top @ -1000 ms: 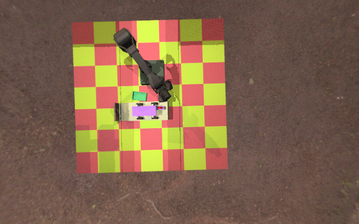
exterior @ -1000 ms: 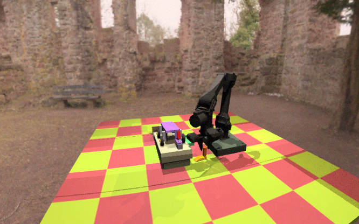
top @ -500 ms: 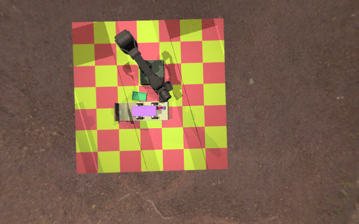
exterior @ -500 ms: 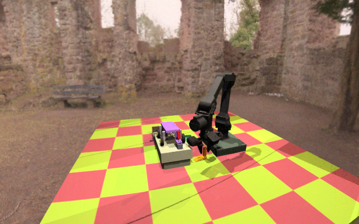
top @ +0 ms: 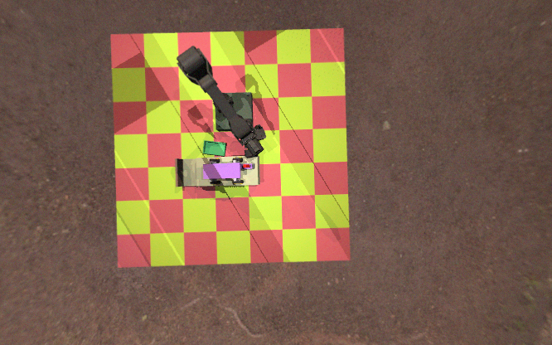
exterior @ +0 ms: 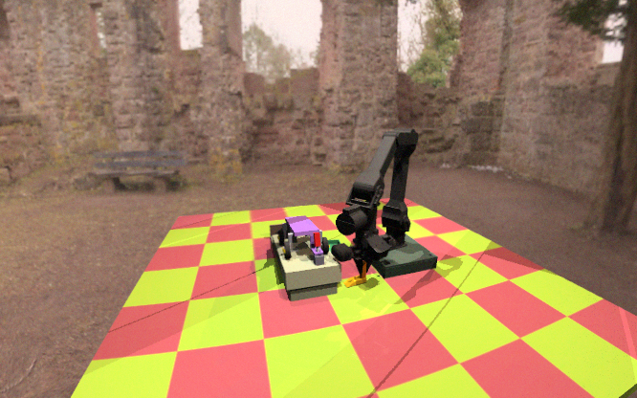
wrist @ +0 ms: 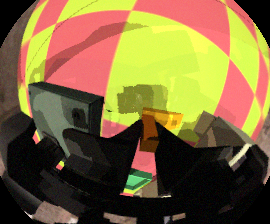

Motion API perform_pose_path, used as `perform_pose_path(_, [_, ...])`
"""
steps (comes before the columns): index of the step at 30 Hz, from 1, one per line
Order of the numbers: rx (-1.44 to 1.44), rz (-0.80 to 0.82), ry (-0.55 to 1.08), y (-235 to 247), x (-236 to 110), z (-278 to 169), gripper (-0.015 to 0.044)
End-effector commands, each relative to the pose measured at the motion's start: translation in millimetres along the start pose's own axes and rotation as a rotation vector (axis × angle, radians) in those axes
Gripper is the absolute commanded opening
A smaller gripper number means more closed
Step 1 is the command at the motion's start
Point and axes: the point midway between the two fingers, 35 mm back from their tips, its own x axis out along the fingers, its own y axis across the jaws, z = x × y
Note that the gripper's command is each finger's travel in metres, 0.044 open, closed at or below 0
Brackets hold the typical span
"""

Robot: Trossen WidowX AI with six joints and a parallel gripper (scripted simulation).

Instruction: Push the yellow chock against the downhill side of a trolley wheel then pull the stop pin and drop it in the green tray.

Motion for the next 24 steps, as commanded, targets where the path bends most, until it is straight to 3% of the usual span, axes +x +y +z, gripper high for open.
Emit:
perform_pose_path(1, [0.001,0.000,0.000,0,-3,0,0.0000])
perform_pose_path(24, [0.005,0.001,0.003,2,-89,0,0.0000])
